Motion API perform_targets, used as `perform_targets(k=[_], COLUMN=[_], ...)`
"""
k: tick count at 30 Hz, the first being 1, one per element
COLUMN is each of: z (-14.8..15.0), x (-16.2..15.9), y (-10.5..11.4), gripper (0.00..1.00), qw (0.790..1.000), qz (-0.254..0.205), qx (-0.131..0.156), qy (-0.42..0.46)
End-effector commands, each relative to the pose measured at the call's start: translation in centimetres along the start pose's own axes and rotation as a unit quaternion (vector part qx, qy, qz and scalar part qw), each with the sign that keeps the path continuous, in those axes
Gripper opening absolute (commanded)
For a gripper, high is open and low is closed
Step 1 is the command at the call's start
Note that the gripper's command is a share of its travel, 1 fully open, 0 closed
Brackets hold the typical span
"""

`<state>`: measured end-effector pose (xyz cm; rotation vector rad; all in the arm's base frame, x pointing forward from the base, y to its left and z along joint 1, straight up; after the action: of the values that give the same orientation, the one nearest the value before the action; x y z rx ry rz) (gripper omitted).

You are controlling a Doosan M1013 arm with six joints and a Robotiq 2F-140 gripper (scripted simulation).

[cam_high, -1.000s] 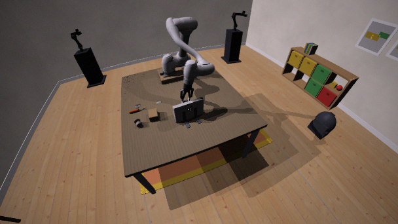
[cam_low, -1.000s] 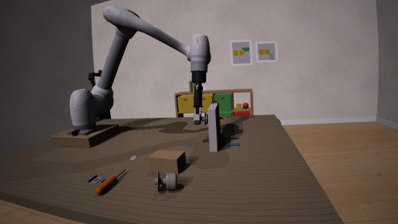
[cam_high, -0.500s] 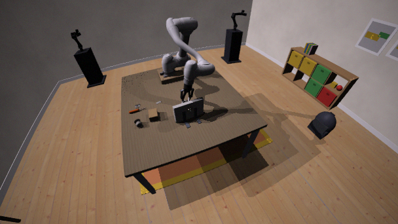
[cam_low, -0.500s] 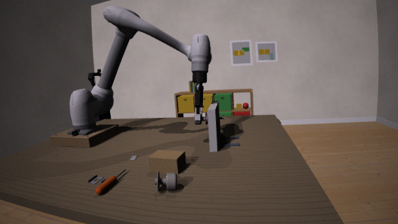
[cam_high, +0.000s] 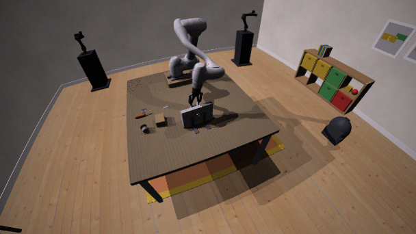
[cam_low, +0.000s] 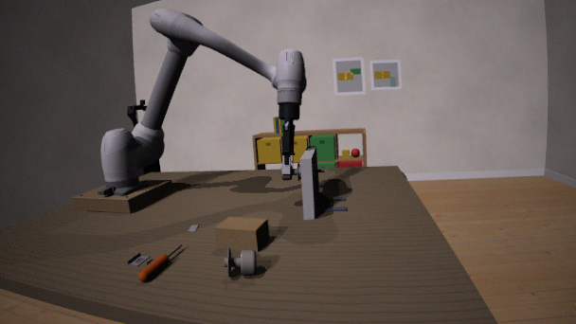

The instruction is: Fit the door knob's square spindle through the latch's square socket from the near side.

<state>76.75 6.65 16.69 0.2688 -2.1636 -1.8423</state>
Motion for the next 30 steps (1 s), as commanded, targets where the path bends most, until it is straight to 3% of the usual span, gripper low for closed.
perform_targets(k=[1,30], z=[-0.01,-0.13], x=[-0.02,-0.58], y=[0.02,0.06], gripper=[0.42,0.42], qw=[1.0,1.0], qz=[0.0,0.0], qx=[0.0,0.0], qy=[0.0,0.0])
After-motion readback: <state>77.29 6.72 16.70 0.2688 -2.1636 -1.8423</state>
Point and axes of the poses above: the point where the finger pads meet when closed, its own y axis back along the fingers, its own z axis across the jaws, x = y × z, the point moved 7 cm from there along y, back along the fingers, and after that the axes turned 12 degrees about y, right-handed, at the moved point
